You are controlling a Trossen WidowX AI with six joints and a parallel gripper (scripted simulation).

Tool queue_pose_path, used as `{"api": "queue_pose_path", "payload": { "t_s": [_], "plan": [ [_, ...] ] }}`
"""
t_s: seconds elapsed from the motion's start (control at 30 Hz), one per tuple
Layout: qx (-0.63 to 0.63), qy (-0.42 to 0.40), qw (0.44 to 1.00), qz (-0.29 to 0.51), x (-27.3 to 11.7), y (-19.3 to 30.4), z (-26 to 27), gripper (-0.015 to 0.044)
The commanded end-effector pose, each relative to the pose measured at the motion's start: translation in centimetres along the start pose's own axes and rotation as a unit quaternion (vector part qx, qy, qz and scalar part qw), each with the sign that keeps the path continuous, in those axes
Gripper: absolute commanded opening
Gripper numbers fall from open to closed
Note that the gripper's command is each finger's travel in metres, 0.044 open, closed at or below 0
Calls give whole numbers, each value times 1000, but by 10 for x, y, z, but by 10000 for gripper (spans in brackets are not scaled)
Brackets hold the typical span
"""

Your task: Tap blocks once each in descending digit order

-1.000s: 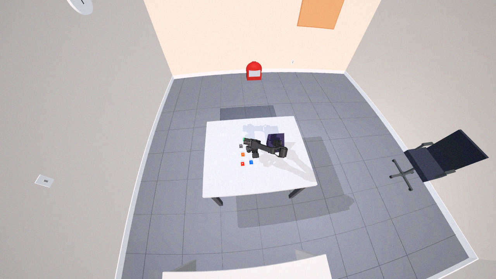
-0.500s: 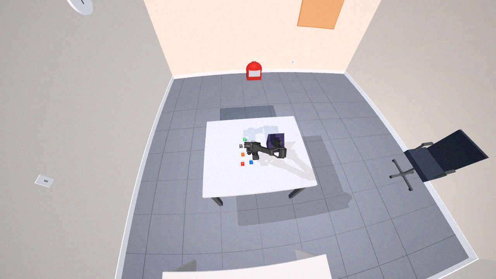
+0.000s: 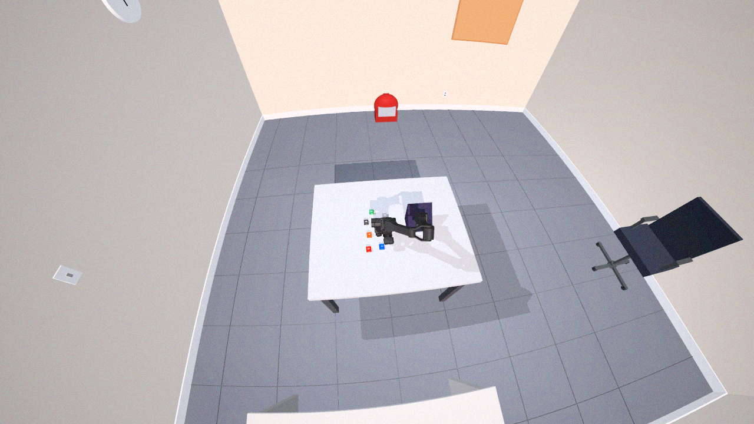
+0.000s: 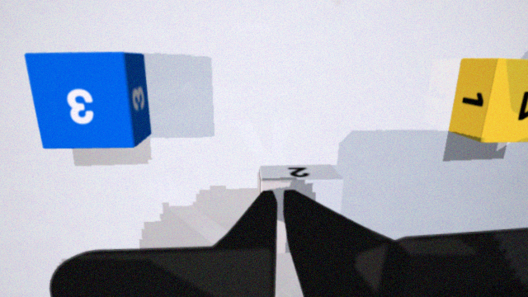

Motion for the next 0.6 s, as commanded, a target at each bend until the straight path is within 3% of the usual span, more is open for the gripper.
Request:
{"api": "queue_pose_path", "payload": {
  "t_s": [0.0, 0.1, 0.27, 0.43, 0.57],
  "plan": [
    [0, 0, 1000, 0, -2, 0, 0, 20],
    [3, -1, 1000, 2, -26, 1, -1, 20],
    [3, -1, 1000, 2, -30, 1, -1, 20],
    [4, 2, 1000, 2, -98, -1, -2, 20],
    [4, 0, 1000, 2, -109, 1, -1, 20]
  ]
}}
Point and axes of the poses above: the point midway between the two fingers, 35 mm back from their tips, its own x axis out along the fingers, its own z axis across the jaws, y = z × x, the point moved 1 cm from there along -x, back along the fingers, and after that the axes turned 8 degrees about x, right-handed, at the moved point
